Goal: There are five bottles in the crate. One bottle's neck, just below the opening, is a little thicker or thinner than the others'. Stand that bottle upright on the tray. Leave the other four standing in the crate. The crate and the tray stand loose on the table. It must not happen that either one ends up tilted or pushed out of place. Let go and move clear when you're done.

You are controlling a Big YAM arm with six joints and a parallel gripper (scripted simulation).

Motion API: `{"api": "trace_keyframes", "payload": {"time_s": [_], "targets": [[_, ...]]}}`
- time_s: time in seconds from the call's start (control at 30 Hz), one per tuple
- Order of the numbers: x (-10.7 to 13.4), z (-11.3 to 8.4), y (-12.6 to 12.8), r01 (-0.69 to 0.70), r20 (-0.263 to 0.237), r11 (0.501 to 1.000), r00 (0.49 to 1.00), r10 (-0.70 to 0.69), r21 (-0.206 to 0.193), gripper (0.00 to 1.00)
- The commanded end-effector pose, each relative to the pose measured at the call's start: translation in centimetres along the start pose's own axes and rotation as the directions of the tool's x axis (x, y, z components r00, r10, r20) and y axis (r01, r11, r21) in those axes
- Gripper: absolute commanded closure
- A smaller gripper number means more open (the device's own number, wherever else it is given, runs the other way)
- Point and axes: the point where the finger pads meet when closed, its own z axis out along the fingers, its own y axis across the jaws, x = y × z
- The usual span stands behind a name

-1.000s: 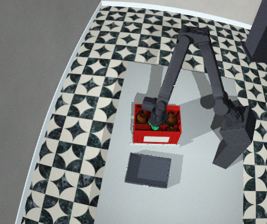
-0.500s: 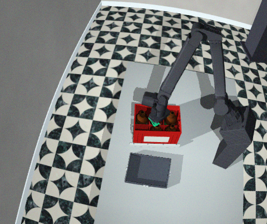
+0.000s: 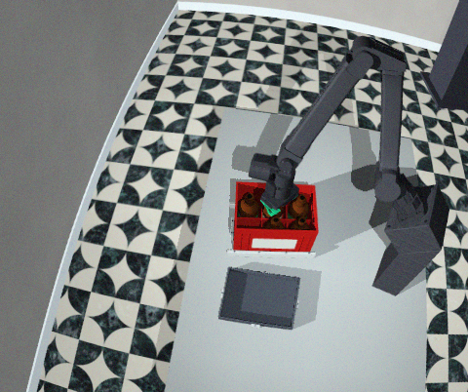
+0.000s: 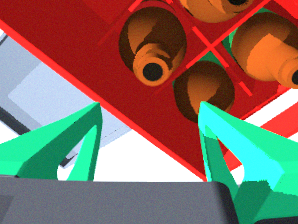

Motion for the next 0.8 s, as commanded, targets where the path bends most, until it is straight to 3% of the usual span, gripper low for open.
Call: {"api": "trace_keyframes", "payload": {"time_s": [0.0, 0.13, 0.17, 0.77], "targets": [[0.71, -0.04, 0.11, 0.002, -0.021, 1.000, 1.000, -0.002, 0.007, 0.39], [0.21, -0.39, 0.17, -0.002, -0.009, 1.000, 1.000, 0.002, 0.003, 0.39], [0.21, -0.39, 0.17, -0.002, -0.009, 1.000, 1.000, 0.002, 0.003, 1.00], [0.21, -0.39, 0.17, -0.002, -0.009, 1.000, 1.000, 0.002, 0.003, 1.00]]}}
